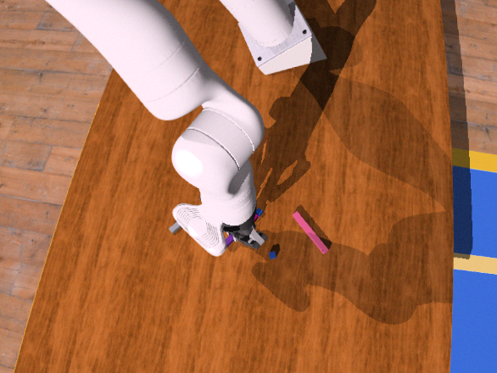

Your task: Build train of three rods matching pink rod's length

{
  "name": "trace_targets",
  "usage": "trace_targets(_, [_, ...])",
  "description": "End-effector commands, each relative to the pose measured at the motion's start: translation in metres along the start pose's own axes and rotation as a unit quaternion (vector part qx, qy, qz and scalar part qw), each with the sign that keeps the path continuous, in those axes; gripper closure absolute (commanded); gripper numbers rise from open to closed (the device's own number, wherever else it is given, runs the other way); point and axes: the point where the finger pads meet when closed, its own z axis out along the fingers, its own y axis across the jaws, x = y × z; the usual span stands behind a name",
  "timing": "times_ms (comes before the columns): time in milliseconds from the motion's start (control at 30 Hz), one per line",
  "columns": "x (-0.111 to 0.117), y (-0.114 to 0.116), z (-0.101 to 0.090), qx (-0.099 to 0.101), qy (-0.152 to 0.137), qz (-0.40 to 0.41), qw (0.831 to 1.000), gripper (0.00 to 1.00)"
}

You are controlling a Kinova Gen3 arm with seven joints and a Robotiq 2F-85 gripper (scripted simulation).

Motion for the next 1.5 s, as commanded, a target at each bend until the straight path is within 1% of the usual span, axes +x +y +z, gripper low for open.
trace_targets(0, [0.0002,-0.0005,-0.0005,0.001,0.000,0.000,1.000,0.95])
trace_targets(1467, [0.0005,-0.0010,-0.0005,0.001,0.000,0.000,1.000,0.95])
